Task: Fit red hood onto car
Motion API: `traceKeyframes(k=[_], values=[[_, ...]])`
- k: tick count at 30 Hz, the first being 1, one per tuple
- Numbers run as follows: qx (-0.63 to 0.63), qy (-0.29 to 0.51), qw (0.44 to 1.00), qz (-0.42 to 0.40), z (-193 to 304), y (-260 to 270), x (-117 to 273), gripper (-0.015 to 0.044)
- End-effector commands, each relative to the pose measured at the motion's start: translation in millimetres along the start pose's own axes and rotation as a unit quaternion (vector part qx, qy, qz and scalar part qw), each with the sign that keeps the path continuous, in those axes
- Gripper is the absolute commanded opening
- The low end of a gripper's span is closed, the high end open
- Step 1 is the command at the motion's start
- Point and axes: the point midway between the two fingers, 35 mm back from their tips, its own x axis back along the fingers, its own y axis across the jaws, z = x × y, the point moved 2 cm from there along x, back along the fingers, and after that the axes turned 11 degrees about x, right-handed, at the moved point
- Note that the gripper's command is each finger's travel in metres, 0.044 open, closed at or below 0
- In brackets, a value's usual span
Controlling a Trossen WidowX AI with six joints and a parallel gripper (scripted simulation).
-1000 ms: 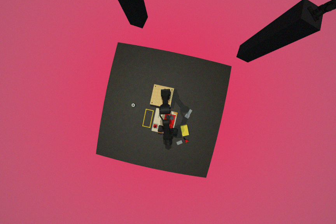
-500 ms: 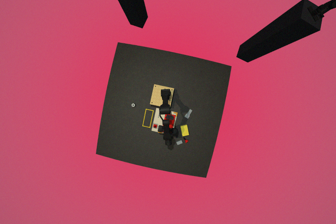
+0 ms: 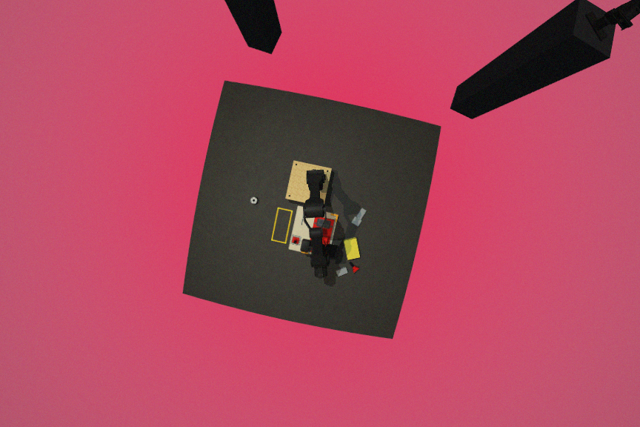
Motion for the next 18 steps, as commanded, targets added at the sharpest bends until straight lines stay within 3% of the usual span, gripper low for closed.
traceKeyframes(k=[1, 18], values=[[-0.001, 0.002, 1.000, -0.002, 0.2, -0.1, 0.2, 0.0000], [-0.003, 0.007, 1.000, -0.004, -0.2, -0.9, -1.9, 0.0000]])
